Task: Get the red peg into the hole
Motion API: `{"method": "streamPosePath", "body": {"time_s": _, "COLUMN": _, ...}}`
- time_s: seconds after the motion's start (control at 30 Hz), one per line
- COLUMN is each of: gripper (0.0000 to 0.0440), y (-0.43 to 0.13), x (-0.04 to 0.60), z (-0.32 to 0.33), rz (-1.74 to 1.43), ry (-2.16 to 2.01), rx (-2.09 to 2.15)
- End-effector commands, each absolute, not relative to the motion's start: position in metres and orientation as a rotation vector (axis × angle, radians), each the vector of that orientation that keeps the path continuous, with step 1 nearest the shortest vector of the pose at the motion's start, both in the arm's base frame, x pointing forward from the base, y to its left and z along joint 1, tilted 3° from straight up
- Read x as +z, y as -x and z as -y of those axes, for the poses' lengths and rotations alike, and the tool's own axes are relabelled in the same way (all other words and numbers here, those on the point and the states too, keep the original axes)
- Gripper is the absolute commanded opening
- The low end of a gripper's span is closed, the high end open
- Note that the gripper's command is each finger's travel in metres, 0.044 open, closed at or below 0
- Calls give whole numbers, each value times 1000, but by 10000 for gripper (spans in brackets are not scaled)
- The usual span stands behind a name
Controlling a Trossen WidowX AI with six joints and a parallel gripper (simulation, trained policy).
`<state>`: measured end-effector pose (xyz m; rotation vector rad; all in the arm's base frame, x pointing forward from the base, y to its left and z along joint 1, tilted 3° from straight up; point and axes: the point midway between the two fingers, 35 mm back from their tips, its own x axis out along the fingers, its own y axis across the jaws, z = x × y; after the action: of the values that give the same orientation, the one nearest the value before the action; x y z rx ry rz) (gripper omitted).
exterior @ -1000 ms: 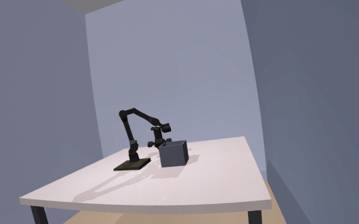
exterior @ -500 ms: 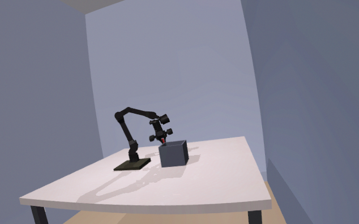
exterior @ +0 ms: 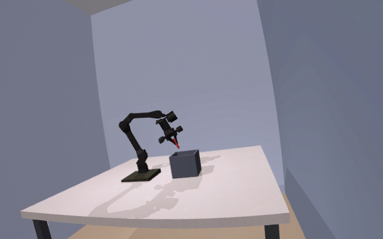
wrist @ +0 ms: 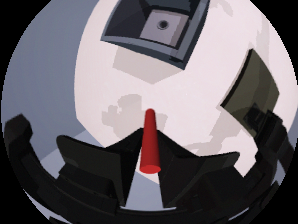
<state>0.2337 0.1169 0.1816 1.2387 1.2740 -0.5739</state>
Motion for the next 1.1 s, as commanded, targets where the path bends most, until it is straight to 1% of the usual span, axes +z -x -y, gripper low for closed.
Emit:
{"method": "streamPosePath", "body": {"time_s": 0.0, "gripper": 0, "y": -241, "x": 199, "z": -100, "rz": -1209, "ry": -1227, "rx": -573}}
{"method": "streamPosePath", "body": {"time_s": 0.37, "gripper": 0, "y": -255, "x": 207, "z": -54, "rz": -1134, "ry": -1189, "rx": -681}}
{"method": "streamPosePath", "body": {"time_s": 1.07, "gripper": 0, "y": -283, "x": 188, "z": 4, "rz": -1172, "ry": -1168, "rx": -824}}
